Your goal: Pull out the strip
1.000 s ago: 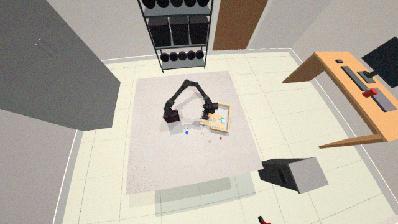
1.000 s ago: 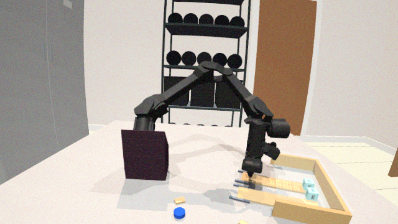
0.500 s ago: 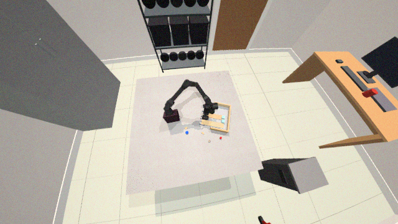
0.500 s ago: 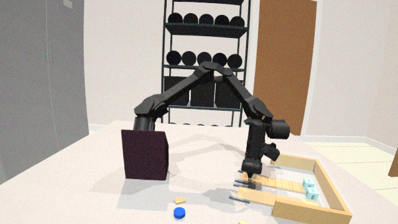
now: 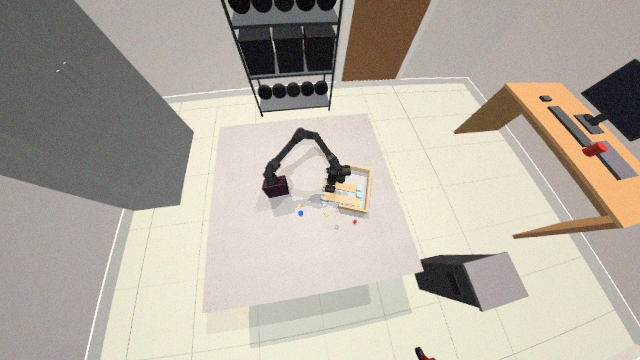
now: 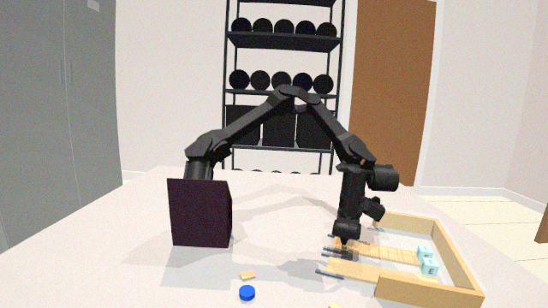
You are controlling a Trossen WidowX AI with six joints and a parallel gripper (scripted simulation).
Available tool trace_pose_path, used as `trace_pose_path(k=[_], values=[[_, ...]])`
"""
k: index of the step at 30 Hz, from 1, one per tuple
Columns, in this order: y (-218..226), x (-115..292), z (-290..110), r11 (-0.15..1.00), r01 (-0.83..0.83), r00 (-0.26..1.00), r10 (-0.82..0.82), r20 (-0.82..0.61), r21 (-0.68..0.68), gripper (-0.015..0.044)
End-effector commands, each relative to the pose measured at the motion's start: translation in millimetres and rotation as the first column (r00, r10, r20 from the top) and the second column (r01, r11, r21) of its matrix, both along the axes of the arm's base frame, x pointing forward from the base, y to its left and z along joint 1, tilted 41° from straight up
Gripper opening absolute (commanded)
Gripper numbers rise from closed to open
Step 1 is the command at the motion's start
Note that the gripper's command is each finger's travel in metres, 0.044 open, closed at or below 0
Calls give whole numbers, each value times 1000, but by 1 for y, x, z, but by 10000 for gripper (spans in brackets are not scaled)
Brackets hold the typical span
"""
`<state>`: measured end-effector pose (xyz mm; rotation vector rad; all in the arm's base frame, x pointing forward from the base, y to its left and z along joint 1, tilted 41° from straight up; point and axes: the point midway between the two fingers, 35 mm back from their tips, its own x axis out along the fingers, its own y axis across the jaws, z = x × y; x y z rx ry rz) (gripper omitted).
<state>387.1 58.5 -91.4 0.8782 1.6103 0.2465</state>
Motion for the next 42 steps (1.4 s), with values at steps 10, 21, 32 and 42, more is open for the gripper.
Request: trace_pose_path(k=[10, 21, 32, 42], values=[[2, 0, -1, 1000, 3, 1000, -3, -3, 3, 0], [3, 0, -2, 1000, 3, 1000, -3, -3, 3, 0], [4, -3, -2, 1000, 3, 1000, -3, -3, 3, 0], [9, -17, 1, 1000, 3, 1000, -3, -4, 4, 0]])
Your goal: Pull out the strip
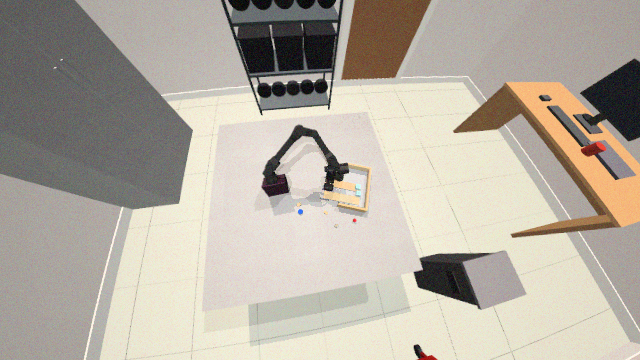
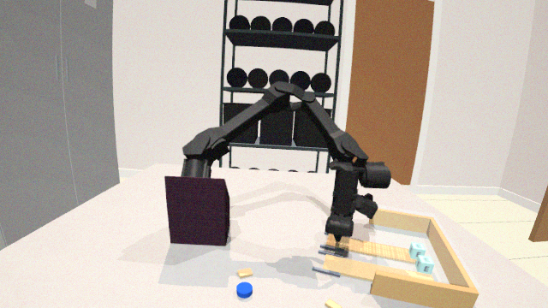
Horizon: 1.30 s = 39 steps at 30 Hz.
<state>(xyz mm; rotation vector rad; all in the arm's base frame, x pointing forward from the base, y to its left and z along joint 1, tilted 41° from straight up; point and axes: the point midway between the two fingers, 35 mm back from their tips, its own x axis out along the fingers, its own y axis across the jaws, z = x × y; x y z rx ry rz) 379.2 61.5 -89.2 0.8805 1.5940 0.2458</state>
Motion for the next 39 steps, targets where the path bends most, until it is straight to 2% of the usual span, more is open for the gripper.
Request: trace_pose_path(k=[1, 39], values=[[6, -11, -1, 1000, -5, 1000, 5, -18, 4, 0], [25, -63, 12, 1000, -5, 1000, 5, -21, 6, 0]])
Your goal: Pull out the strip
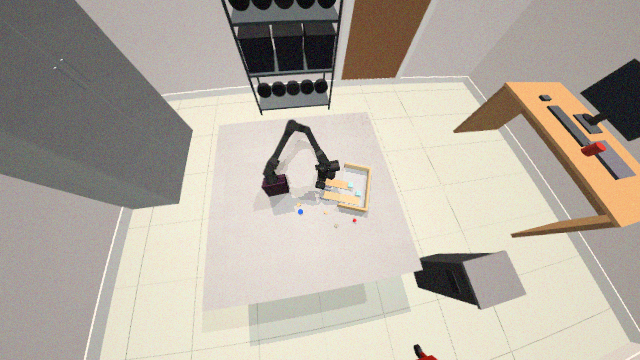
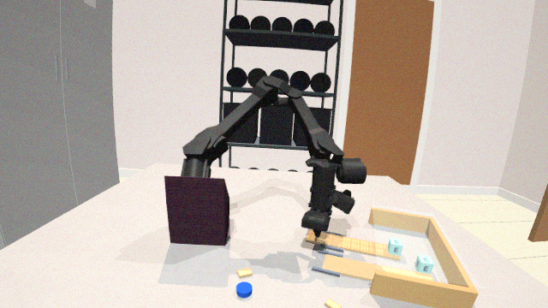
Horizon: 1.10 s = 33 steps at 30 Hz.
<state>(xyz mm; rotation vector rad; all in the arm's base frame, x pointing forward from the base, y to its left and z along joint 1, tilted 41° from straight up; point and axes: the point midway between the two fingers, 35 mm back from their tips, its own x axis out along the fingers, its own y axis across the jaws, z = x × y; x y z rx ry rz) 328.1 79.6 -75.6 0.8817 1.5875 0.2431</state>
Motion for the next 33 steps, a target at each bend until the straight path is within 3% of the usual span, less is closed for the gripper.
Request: trace_pose_path(k=[1, 33], values=[[7, -14, -1, 1000, -9, 1000, 9, -26, 7, 0], [22, -56, 11, 1000, -9, 1000, 9, -29, 8, 0]])
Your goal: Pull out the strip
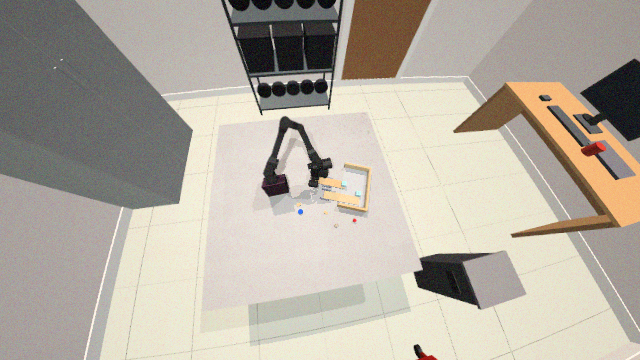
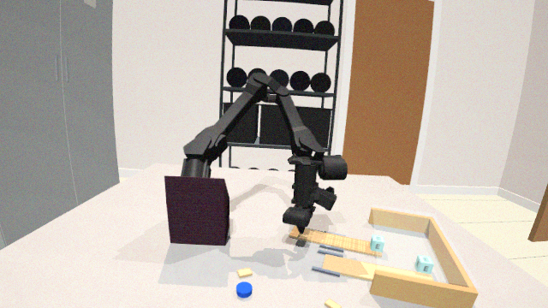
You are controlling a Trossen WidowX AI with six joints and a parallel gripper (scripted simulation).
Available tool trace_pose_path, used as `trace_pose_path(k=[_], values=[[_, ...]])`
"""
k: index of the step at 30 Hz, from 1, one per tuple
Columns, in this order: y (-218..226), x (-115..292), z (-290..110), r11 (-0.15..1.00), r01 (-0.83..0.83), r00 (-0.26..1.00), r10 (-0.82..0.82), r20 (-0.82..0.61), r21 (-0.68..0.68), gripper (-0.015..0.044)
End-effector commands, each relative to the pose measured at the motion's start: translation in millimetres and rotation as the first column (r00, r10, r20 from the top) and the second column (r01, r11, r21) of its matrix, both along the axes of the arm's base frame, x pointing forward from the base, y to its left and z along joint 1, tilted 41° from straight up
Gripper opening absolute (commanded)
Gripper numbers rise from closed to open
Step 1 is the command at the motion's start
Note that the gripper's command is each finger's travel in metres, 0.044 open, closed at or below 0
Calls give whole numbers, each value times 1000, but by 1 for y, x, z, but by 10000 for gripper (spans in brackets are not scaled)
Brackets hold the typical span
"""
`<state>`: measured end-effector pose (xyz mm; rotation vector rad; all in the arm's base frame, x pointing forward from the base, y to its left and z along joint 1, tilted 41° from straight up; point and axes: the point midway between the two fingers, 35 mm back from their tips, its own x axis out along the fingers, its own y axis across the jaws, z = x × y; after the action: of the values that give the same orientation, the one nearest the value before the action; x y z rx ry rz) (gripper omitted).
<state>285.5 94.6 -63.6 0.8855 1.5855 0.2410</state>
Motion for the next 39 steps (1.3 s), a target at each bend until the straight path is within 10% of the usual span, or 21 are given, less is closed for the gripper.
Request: trace_pose_path(k=[1, 39], values=[[8, -15, -1, 1000, -13, 999, 13, -29, 8, 0], [23, -61, 12, 1000, -13, 999, 13, -32, 9, 0]])
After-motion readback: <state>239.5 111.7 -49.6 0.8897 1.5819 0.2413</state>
